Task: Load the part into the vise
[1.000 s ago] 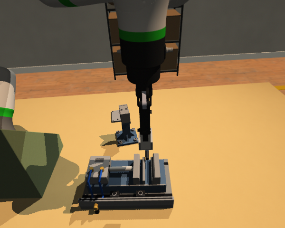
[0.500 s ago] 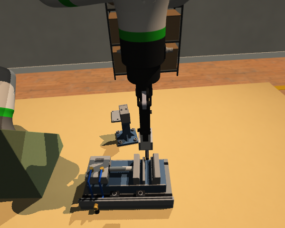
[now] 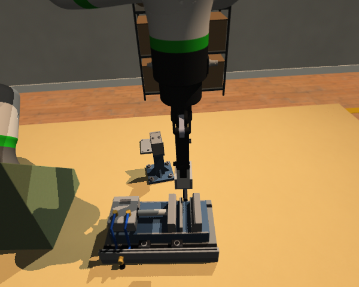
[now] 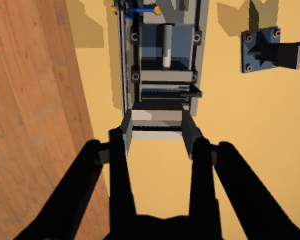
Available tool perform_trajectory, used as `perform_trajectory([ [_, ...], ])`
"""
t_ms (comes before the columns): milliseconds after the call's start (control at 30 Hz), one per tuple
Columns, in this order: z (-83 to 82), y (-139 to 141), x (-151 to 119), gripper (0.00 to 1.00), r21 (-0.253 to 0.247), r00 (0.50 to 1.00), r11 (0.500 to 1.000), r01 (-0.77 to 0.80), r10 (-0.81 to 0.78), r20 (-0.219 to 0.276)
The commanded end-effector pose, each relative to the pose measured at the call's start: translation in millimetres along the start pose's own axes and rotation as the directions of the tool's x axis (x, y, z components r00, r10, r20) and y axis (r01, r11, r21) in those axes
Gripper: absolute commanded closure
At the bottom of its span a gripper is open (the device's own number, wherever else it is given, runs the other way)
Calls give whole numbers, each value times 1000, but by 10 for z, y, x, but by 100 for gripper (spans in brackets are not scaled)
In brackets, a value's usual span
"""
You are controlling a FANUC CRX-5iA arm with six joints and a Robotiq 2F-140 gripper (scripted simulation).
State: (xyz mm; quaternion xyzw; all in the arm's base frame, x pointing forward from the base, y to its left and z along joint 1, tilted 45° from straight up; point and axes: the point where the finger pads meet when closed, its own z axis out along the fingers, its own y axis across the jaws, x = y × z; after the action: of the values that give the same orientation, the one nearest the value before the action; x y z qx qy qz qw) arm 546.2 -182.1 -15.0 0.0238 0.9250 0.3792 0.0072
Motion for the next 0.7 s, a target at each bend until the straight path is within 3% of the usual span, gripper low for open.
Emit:
perform_trajectory([
  [0,-3,-1,-1,100,0,1000,1000,0,0,0],
  [667,18,-1,-1,100,0,1000,1000,0,0,0],
])
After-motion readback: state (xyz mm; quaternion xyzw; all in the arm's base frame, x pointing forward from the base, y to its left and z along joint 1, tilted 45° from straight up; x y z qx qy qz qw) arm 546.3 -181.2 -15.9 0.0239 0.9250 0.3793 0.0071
